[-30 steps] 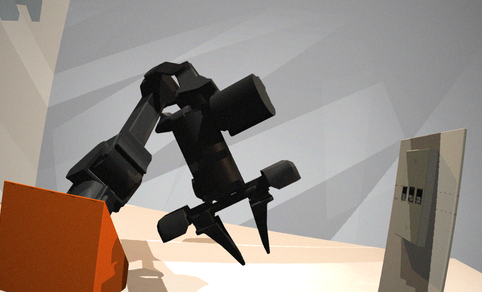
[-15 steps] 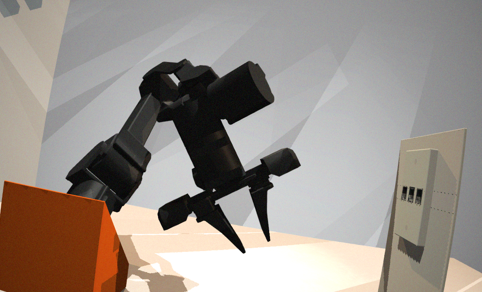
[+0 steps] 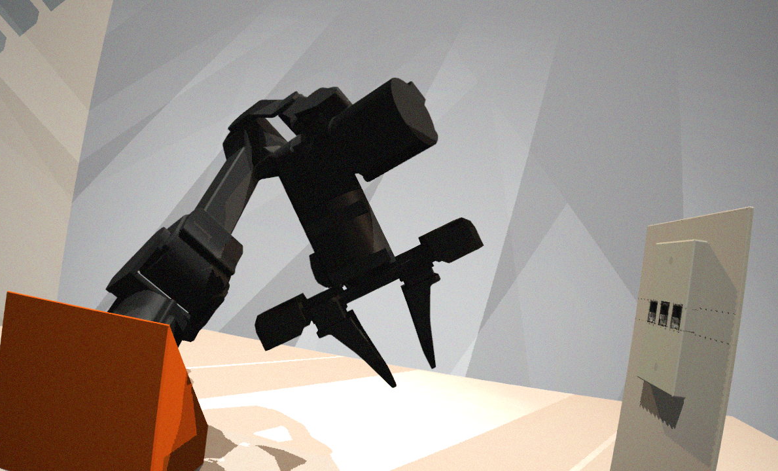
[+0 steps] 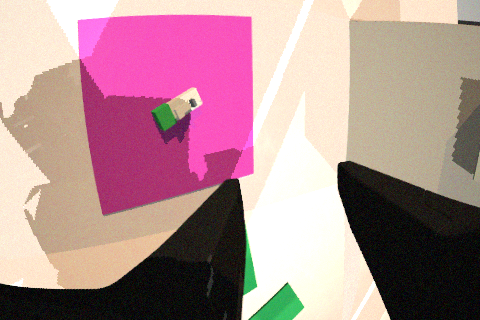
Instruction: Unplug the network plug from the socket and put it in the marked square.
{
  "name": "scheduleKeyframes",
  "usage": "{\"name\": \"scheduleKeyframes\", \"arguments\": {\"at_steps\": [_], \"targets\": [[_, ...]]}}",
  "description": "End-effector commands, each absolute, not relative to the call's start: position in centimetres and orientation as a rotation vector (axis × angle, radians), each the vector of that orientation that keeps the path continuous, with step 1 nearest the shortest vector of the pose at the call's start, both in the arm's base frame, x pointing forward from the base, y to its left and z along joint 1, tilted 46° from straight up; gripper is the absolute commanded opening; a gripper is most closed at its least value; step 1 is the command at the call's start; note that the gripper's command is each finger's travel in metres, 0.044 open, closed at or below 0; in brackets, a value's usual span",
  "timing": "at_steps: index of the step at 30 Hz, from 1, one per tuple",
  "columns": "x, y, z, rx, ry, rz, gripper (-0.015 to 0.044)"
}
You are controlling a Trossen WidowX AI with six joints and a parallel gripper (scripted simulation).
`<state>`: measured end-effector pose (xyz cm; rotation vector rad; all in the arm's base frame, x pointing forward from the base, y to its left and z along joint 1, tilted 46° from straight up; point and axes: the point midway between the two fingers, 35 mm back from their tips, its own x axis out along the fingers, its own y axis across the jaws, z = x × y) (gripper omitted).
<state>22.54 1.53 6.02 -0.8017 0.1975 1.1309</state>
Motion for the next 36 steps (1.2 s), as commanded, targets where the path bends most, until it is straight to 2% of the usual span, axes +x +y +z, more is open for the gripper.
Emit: {"name": "scheduleKeyframes", "arguments": {"at_steps": [1,36], "targets": [[22.6,1.5,6.0,-0.802,0.198,1.131,0.0156],[23.9,-5.2,12.7,-0.807,0.194,1.126,0.0156]]}}
